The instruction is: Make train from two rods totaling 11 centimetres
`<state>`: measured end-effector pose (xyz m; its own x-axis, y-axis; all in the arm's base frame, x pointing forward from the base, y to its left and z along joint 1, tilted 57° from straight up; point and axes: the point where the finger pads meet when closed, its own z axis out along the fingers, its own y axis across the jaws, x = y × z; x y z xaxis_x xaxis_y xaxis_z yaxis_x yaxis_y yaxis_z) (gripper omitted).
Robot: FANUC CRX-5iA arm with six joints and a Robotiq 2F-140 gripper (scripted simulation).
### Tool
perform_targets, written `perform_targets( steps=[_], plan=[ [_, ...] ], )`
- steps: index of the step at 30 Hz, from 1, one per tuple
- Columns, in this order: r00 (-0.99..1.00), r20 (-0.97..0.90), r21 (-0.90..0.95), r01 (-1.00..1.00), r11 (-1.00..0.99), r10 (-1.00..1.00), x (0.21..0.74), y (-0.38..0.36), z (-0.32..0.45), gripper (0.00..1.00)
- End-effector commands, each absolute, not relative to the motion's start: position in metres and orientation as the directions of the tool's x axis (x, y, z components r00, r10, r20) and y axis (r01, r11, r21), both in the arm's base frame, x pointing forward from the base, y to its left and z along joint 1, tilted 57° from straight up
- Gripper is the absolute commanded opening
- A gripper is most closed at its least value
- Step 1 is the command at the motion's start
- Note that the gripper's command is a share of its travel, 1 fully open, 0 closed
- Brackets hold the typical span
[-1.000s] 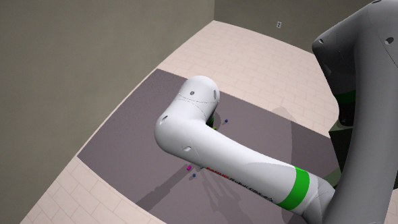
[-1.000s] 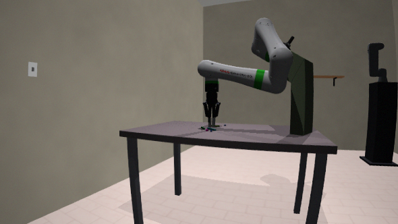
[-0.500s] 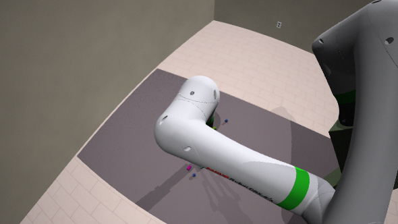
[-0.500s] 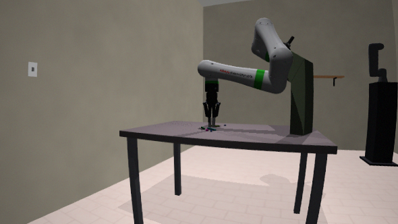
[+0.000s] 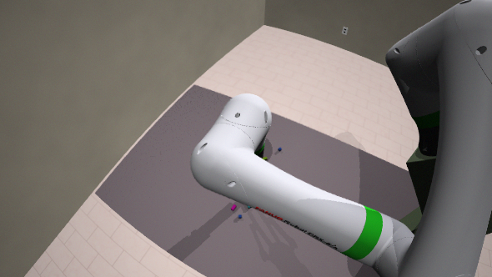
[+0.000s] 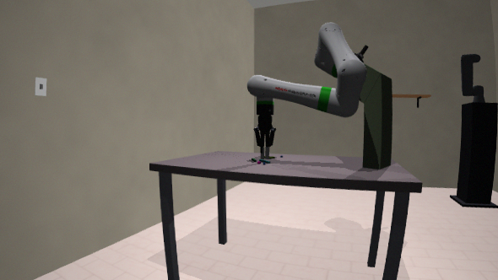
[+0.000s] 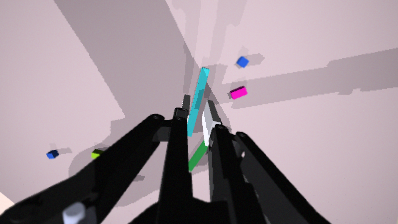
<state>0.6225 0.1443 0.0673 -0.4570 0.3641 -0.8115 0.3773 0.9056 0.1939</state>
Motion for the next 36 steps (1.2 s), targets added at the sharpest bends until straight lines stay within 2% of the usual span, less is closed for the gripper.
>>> perform_targets(
  steps=[1, 36],
  plan=[
    [-0.457, -0.812, 0.194, 0.377, 0.906, 0.364, 0.623, 0.144, 0.067, 0.15],
    [-0.457, -0.812, 0.194, 0.377, 0.906, 0.364, 0.636, 0.141, 0.058, 0.15]
  ],
)
